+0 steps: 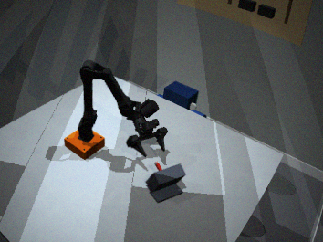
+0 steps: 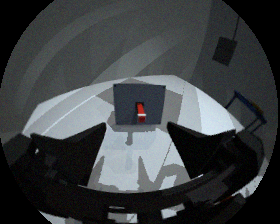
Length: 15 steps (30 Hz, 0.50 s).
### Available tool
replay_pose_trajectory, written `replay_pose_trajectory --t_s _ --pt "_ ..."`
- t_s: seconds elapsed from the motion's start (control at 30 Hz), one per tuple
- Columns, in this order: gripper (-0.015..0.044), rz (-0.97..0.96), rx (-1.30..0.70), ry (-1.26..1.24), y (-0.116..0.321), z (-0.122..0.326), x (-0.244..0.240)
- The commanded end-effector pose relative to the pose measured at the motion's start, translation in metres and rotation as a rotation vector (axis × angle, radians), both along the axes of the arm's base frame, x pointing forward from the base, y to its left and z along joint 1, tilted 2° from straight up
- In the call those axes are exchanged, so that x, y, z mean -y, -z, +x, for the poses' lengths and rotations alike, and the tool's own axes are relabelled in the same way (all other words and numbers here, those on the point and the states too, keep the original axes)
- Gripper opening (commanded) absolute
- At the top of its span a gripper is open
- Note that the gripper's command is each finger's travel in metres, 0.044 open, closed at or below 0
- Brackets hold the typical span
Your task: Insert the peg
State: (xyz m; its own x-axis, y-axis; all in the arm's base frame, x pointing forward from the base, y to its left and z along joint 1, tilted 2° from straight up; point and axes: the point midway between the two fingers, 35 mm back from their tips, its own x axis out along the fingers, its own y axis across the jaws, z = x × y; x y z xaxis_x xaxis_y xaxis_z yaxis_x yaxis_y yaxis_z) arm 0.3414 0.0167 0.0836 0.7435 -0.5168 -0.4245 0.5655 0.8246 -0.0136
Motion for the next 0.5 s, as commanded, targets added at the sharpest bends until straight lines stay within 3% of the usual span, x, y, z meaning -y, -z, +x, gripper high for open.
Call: replay_pose_trajectory --t_s 0.0,0.47 --pt "0.044 0.001 0.006 0.003 -0.003 -0.004 -0.003" --pt "0.044 -0.001 0.007 0.001 -0.009 -0.017 -0.012"
